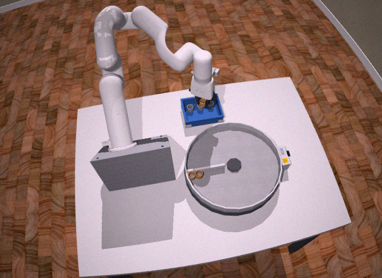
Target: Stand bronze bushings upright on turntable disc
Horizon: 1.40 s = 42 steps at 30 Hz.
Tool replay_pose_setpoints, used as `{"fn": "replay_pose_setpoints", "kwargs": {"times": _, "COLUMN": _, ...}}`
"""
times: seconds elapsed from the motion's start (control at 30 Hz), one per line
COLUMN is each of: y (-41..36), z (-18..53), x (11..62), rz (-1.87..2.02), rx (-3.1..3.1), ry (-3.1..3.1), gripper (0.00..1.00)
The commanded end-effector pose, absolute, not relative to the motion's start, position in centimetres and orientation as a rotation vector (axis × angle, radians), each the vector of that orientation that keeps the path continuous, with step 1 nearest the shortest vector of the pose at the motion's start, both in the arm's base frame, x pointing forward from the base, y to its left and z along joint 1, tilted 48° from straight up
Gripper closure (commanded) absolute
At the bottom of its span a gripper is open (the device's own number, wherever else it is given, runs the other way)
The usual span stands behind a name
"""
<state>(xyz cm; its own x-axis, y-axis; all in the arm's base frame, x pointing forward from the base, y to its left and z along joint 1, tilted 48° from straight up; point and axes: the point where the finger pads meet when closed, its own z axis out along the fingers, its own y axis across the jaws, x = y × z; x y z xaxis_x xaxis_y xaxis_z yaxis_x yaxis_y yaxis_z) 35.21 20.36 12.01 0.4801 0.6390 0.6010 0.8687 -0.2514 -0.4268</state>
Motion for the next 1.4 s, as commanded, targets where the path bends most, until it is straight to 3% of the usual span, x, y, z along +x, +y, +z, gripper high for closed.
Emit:
{"fn": "replay_pose_setpoints", "kwargs": {"times": 0.0, "y": 20.3, "z": 12.1, "x": 35.3, "rz": -0.400, "rx": -1.990, "ry": -1.246, "gripper": 1.00}}
{"fn": "replay_pose_setpoints", "kwargs": {"times": 0.7, "y": 18.6, "z": 10.3, "x": 35.6, "rz": -0.400, "rx": -1.990, "ry": -1.246, "gripper": 1.00}}
{"fn": "replay_pose_setpoints", "kwargs": {"times": 1.37, "y": 6.2, "z": -3.5, "x": 37.5, "rz": -0.400, "rx": -1.990, "ry": -1.246, "gripper": 1.00}}
